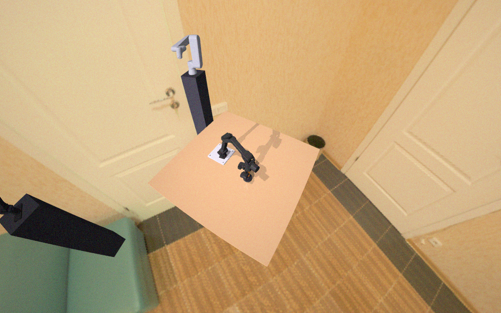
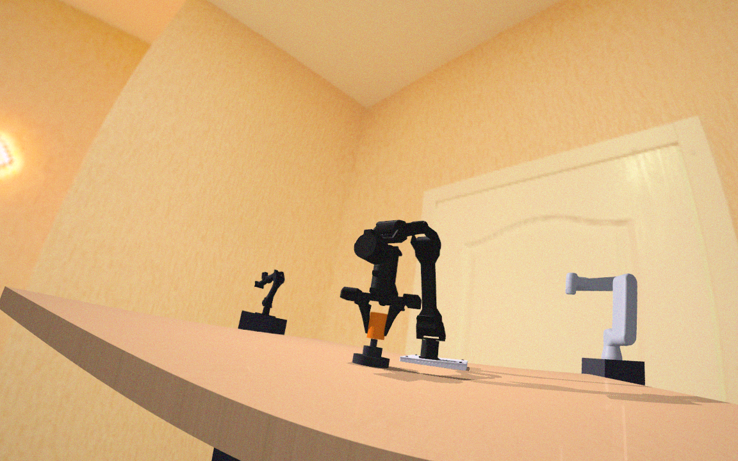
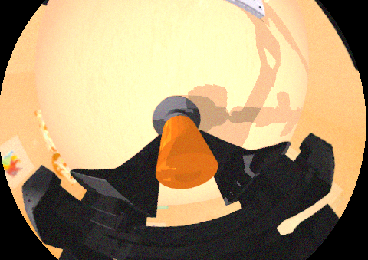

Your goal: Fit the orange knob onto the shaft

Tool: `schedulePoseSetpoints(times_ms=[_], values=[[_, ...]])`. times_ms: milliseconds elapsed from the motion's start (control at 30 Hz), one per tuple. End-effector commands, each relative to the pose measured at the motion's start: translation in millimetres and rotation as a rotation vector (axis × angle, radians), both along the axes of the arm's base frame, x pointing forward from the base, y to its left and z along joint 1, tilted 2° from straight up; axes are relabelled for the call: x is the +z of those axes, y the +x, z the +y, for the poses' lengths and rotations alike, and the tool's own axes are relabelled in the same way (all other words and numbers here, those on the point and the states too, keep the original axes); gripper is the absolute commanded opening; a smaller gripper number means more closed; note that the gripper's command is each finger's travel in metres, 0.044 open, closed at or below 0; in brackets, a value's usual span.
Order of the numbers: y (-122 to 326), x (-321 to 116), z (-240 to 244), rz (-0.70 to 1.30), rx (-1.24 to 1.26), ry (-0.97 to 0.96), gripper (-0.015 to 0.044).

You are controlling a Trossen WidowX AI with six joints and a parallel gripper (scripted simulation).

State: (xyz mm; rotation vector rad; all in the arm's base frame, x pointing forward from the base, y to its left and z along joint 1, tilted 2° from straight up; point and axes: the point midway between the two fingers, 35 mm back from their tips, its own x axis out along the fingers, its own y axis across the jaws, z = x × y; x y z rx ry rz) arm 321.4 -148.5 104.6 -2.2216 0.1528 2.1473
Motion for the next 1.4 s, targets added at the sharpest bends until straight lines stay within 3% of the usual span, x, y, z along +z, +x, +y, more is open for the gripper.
schedulePoseSetpoints(times_ms=[0,1367], values=[[2.5,2.6,-1.8,-0.010,-0.009,-0.004,0.0000],[2.5,-1.5,-1.5,-0.010,-0.009,-0.004,0.0000]])
